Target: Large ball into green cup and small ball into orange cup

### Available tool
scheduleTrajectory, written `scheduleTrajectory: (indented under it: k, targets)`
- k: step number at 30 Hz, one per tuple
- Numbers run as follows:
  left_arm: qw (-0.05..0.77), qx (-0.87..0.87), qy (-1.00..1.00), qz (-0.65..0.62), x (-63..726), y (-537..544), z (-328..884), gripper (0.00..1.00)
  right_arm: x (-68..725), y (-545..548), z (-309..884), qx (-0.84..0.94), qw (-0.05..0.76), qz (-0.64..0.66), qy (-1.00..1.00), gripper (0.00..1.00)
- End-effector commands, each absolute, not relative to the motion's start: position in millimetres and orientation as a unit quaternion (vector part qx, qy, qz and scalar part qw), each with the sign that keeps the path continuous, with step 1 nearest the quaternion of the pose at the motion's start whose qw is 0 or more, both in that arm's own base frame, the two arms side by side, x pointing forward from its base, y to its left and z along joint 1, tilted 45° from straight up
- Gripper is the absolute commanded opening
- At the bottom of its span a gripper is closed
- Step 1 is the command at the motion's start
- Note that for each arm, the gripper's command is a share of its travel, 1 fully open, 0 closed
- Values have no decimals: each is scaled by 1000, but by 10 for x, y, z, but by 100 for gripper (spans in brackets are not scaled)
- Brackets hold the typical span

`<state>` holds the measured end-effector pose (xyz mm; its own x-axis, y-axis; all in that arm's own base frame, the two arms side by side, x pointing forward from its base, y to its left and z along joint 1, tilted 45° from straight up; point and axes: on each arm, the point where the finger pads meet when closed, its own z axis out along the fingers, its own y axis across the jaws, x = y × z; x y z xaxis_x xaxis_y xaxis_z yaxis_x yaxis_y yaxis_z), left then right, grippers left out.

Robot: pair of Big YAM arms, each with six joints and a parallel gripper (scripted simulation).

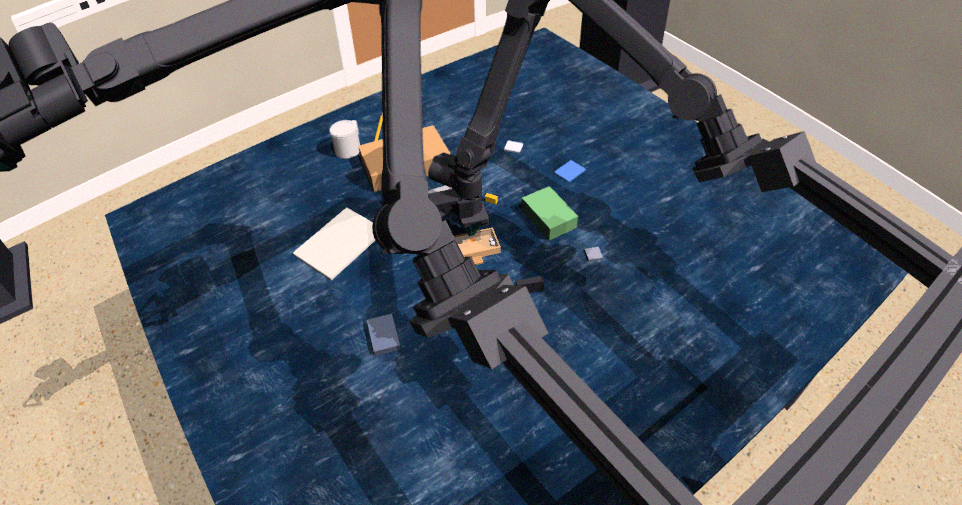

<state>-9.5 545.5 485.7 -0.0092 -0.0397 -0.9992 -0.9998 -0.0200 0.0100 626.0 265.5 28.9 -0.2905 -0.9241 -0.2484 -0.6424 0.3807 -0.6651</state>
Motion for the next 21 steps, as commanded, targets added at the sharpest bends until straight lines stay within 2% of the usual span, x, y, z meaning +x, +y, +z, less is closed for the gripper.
scheduleTrajectory:
  k: [1,21]
  targets:
    - [491,-509,487,513,-237,5411,5051,100,6389,2544,451,-504,316,-232,770,0]
    - [491,-509,487,513,-237,5411,5051,100,6567,2438,645,-503,317,-232,770,0]
